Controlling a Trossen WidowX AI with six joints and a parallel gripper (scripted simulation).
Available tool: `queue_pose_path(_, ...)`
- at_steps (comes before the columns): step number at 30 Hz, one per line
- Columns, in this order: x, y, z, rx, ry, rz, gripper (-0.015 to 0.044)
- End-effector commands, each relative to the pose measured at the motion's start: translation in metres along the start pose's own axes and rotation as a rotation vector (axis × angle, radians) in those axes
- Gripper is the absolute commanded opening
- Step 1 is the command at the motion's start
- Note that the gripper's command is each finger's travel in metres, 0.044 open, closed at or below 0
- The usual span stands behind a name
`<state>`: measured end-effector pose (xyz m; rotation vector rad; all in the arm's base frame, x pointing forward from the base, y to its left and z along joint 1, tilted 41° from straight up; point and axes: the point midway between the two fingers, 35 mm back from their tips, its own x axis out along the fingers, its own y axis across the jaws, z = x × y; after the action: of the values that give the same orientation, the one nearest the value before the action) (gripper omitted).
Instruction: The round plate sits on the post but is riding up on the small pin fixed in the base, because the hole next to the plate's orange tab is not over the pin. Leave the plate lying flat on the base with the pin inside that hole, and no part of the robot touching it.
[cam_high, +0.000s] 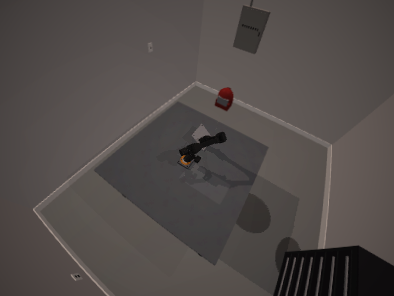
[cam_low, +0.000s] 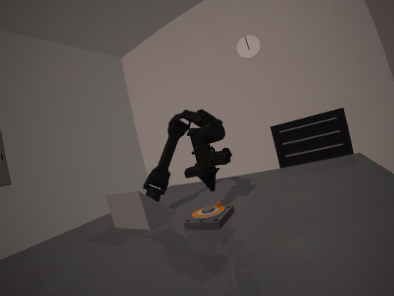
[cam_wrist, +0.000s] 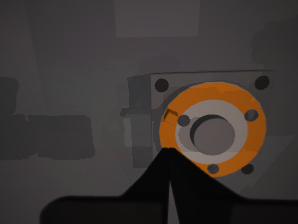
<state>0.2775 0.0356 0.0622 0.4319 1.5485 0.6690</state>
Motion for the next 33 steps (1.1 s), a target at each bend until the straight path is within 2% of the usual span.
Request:
queue_pose_path(1,0.014,0.002,0.000,0.008,0.006,0.010,0.0000)
queue_pose_path(9,0.046,0.003,-0.003,0.008,0.006,0.012,0.0000)
queue_pose_path(33,0.046,-0.002,0.018,0.007,0.005,0.012,0.0000)
